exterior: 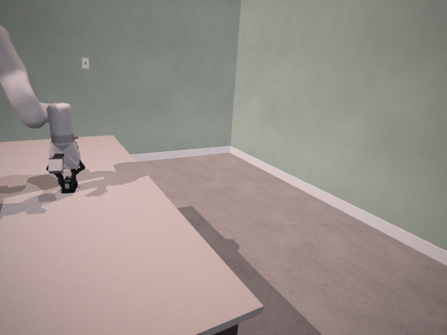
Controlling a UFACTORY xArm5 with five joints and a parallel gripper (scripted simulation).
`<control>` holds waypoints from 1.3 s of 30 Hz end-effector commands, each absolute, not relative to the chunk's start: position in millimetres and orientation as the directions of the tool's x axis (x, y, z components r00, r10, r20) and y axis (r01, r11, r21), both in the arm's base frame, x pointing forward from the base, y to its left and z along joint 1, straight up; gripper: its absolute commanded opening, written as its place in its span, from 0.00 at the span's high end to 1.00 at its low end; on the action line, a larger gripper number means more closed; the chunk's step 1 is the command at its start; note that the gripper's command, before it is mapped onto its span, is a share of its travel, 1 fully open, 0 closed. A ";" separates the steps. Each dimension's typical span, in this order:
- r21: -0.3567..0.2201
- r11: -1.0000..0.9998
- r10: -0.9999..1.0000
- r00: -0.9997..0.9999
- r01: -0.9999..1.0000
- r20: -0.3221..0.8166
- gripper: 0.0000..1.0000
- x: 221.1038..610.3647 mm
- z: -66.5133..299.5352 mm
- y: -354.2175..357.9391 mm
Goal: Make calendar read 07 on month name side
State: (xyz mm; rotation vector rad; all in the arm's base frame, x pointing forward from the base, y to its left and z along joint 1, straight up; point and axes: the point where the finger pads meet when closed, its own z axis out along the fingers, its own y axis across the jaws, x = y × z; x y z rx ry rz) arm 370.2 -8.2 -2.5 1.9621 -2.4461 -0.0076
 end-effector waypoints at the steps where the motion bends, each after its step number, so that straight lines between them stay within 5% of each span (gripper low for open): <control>1: 0.004 0.217 -0.976 -0.217 -0.976 0.001 0.67 371.4 -1.6 -8.2; 13: 0.004 0.217 -0.976 -0.217 -0.976 0.001 0.51 371.4 -1.6 -8.2; 32: 0.004 0.217 -0.976 -0.217 -0.976 0.001 0.51 371.5 6.1 -8.3; 39: 0.004 0.217 -0.976 -0.217 -0.976 0.001 0.51 371.6 37.6 -8.5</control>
